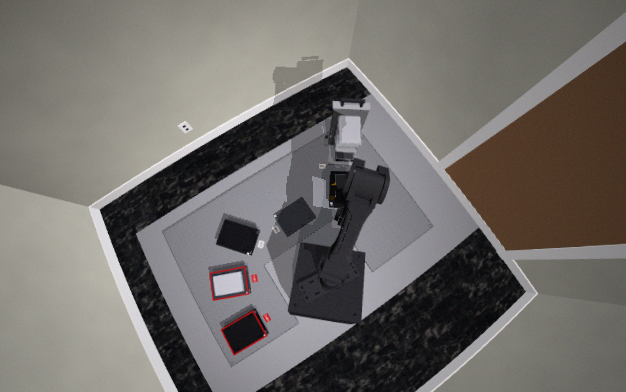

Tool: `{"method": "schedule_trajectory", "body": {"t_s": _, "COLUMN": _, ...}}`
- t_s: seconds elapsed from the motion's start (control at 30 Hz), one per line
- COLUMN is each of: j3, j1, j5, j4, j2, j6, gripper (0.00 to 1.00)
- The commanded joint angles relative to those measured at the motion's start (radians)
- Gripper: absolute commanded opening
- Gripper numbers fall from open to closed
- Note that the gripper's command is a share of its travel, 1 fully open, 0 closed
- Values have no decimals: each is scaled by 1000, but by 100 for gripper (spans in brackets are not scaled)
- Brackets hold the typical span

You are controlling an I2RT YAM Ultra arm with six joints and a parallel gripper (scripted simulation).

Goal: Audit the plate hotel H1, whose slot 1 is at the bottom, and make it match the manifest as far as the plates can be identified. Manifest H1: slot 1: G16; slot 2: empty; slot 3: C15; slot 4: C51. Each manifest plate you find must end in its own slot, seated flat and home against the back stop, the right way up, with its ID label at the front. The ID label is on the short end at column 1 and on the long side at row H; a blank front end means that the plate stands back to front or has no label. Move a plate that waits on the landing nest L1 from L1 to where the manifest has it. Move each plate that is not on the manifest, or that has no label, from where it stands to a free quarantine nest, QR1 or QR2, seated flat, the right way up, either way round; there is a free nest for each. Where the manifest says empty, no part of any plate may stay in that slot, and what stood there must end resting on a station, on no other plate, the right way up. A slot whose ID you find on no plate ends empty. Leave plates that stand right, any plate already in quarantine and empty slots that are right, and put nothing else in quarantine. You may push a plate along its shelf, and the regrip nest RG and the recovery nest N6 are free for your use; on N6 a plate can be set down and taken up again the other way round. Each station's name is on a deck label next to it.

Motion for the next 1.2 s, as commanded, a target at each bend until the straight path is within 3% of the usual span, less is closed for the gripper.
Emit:
{"method": "schedule_trajectory", "body": {"t_s": 0.0, "j3": 2, "j1": 0, "j5": 0, "j4": 5, "j2": -4, "j6": 1, "gripper": 100}}
{"method": "schedule_trajectory", "body": {"t_s": 0.1, "j3": 2, "j1": 0, "j5": 0, "j4": 5, "j2": -4, "j6": 1, "gripper": 100}}
{"method": "schedule_trajectory", "body": {"t_s": 0.47, "j3": 74, "j1": 8, "j5": 6, "j4": 145, "j2": 208, "j6": 5, "gripper": 100}}
{"method": "schedule_trajectory", "body": {"t_s": 0.67, "j3": 77, "j1": 8, "j5": 7, "j4": 149, "j2": 215, "j6": 5, "gripper": 100}}
{"method": "schedule_trajectory", "body": {"t_s": 1.17, "j3": 49, "j1": -8, "j5": -8, "j4": 247, "j2": 287, "j6": -4, "gripper": 100}}
